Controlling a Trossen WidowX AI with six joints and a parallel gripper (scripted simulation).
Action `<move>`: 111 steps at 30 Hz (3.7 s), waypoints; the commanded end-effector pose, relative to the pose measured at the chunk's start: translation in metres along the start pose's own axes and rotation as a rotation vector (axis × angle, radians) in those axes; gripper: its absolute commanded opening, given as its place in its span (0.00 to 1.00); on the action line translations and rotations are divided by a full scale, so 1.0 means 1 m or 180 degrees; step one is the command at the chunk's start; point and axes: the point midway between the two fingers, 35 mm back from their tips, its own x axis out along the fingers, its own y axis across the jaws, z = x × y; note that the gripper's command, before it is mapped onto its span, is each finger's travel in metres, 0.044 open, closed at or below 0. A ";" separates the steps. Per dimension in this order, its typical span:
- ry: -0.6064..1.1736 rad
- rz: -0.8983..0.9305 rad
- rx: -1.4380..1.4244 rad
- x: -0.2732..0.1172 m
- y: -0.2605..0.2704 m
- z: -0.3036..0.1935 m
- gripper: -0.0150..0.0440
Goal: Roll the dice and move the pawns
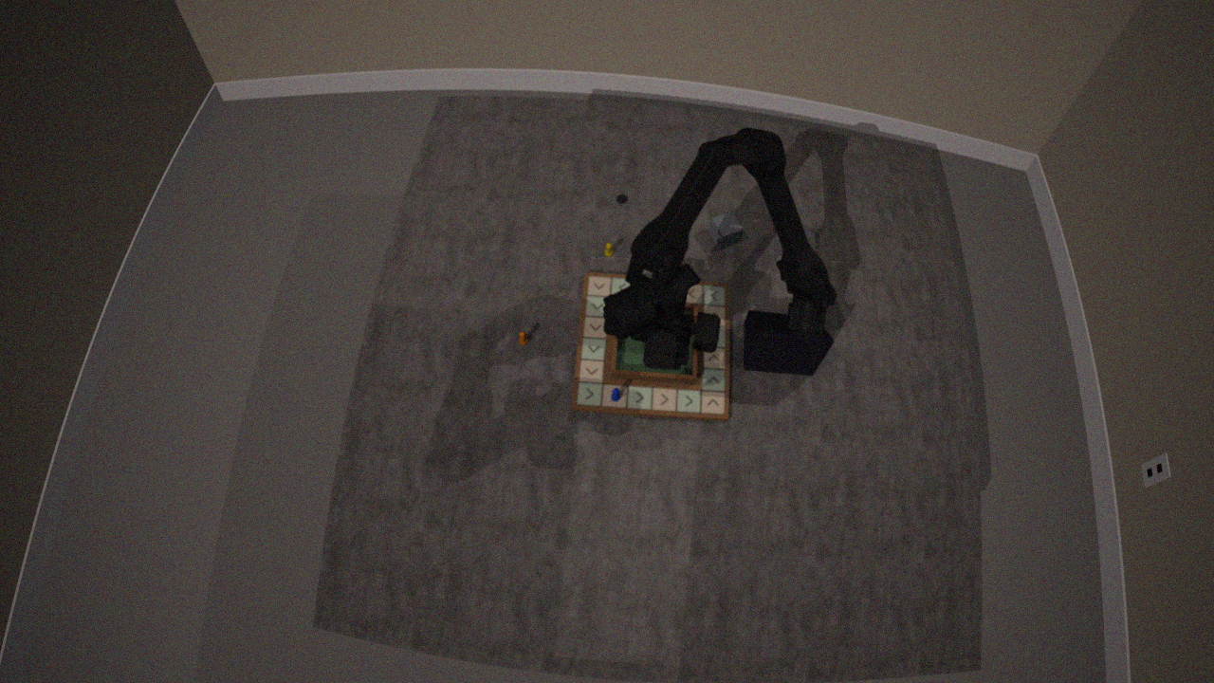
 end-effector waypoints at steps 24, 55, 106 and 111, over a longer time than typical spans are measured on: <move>-0.1406 0.0470 -0.0295 0.020 0.041 -0.016 0.25; -0.2654 0.0119 -0.0273 -0.017 -0.038 -0.036 0.25; -0.2643 0.0123 -0.0285 -0.026 0.027 -0.044 0.70; -0.2659 0.0134 -0.0278 -0.057 0.027 -0.044 0.92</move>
